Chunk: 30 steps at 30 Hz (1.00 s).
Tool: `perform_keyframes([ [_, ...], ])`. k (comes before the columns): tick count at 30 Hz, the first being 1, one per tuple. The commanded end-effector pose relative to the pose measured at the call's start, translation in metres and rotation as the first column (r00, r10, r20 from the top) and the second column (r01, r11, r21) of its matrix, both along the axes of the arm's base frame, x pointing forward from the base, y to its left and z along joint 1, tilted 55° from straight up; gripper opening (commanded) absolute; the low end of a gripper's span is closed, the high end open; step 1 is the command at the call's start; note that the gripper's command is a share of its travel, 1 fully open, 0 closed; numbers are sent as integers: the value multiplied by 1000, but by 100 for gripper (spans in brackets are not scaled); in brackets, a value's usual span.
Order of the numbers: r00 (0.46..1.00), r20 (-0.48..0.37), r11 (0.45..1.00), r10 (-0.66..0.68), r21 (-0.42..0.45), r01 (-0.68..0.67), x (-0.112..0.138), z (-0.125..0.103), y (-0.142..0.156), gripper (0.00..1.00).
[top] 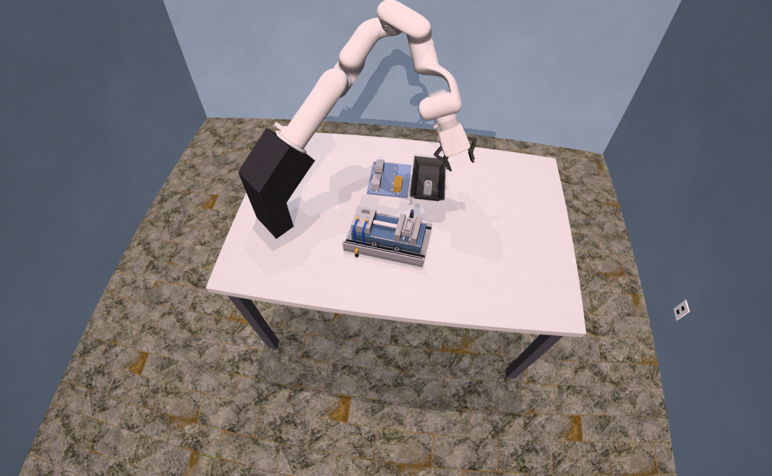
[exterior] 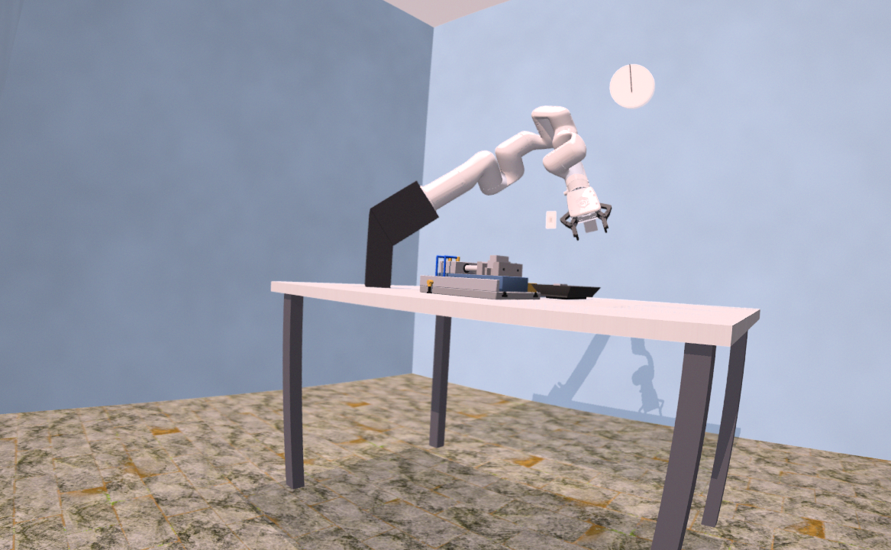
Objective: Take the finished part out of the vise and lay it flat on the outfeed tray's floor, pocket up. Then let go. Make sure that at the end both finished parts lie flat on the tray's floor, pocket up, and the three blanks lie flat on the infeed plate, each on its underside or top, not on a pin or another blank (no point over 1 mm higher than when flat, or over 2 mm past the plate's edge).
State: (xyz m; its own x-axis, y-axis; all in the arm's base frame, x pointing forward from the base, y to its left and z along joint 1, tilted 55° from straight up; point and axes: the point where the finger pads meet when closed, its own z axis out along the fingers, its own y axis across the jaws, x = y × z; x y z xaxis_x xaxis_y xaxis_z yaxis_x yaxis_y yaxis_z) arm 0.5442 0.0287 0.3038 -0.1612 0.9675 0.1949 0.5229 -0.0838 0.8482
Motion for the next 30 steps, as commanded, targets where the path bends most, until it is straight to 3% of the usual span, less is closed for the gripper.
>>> perform_keyframes([
  [1, 1000, -11, 1000, 7, 5, -7, 2, 1, -2, 100],
  [2, 999, -40, 999, 28, 38, -26, 7, -19, -15, 100],
  [12, 999, -40, 999, 28, 38, -26, 7, -19, -15, 100],
  [13, 996, -70, 996, 49, 73, -44, 10, -40, -29, 100],
  [20, 996, -70, 996, 49, 73, -44, 10, -40, -29, 100],
  [21, 992, -102, 992, 71, 110, -60, 10, -62, -42, 100],
  [26, 992, -102, 992, 71, 110, -60, 10, -62, -42, 100],
  [27, 986, -134, 986, 94, 149, -74, 7, -84, -56, 100],
  [30, 986, -134, 986, 94, 149, -74, 7, -84, -56, 100],
])
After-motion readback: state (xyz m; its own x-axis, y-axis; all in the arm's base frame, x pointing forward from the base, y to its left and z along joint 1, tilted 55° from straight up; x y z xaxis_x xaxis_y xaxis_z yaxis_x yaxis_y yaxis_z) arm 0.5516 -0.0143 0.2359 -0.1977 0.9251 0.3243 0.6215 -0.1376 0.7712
